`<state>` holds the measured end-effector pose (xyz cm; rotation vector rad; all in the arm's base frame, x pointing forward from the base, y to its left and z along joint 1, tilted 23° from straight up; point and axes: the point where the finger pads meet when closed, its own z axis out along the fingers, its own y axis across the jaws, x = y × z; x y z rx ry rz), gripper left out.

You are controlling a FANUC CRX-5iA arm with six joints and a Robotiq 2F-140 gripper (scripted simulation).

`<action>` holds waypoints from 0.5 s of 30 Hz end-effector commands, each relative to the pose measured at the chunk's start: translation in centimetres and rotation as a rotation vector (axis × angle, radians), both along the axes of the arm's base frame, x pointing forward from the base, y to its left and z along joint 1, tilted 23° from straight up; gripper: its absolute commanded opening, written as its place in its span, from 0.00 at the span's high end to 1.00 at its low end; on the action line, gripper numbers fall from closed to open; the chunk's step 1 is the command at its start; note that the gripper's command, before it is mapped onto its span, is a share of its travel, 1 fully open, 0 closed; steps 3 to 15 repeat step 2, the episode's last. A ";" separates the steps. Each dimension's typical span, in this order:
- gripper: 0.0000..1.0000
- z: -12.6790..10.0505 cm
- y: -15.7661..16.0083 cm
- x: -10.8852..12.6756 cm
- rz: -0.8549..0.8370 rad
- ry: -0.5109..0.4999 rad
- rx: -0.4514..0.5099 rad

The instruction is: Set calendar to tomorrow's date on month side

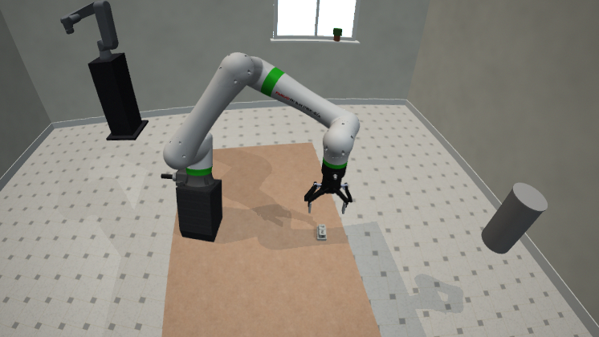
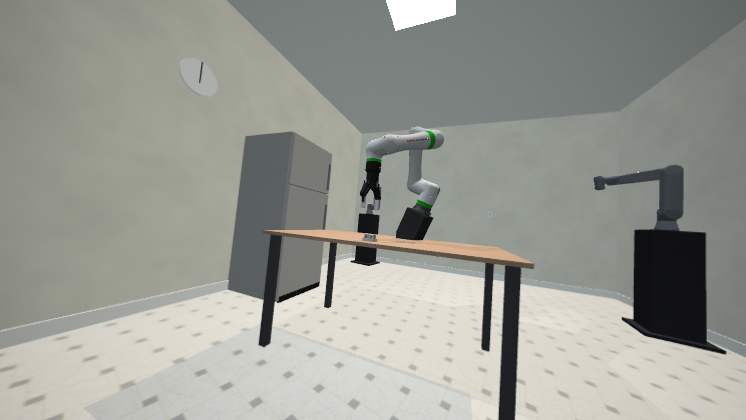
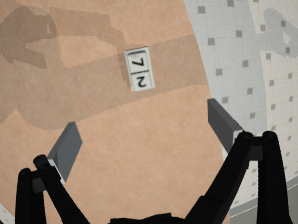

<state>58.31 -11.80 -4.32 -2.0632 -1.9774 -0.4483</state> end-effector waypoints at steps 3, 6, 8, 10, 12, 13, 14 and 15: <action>0.00 0.0 0.0 0.0 0.000 0.000 0.000; 0.00 0.0 0.0 0.0 0.000 0.000 0.000; 0.00 0.0 0.0 0.0 0.000 0.000 0.000; 0.00 0.0 0.0 0.0 0.000 0.000 0.000; 0.00 0.0 0.0 0.0 0.000 0.000 0.000; 0.00 0.0 0.0 0.0 0.000 0.000 0.000; 0.00 0.0 0.0 0.0 0.000 0.000 0.000; 0.00 0.0 0.0 0.0 0.000 0.000 0.000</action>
